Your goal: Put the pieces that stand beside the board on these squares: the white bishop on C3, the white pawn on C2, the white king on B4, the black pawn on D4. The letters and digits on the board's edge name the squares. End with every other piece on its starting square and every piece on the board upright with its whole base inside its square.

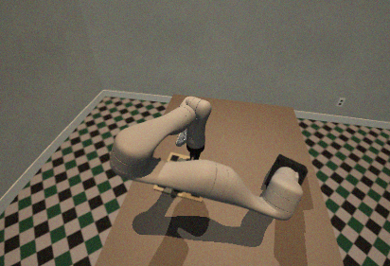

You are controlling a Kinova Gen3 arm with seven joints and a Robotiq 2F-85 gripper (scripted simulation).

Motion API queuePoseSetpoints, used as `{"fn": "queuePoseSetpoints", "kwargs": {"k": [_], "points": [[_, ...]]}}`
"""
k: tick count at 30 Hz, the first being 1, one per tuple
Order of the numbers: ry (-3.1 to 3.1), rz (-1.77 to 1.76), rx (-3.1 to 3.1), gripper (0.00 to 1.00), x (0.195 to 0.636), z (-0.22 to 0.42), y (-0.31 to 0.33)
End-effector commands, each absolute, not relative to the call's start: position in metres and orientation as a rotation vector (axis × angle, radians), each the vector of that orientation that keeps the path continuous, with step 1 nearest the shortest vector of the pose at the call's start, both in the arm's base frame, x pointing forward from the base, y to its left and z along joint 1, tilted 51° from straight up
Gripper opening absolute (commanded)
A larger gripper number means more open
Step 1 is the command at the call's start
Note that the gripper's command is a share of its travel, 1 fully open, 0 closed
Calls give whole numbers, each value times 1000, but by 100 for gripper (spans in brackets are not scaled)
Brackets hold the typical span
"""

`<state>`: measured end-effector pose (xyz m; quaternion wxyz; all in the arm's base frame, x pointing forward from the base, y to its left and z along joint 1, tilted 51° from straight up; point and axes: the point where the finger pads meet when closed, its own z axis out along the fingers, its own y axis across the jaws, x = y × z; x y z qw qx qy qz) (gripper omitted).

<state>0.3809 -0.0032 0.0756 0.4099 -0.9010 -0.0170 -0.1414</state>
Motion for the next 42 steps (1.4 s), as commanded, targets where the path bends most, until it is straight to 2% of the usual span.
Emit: {"fn": "queuePoseSetpoints", "kwargs": {"k": [1,20,29,30,42], "points": [[-41,-360,-2270,41,381,78,-7],[-41,-360,-2270,41,362,126,-64],[-41,-360,-2270,41,360,131,-70],[-41,-360,-2270,100,360,131,-70],[-41,-360,-2270,100,360,131,-70]]}}
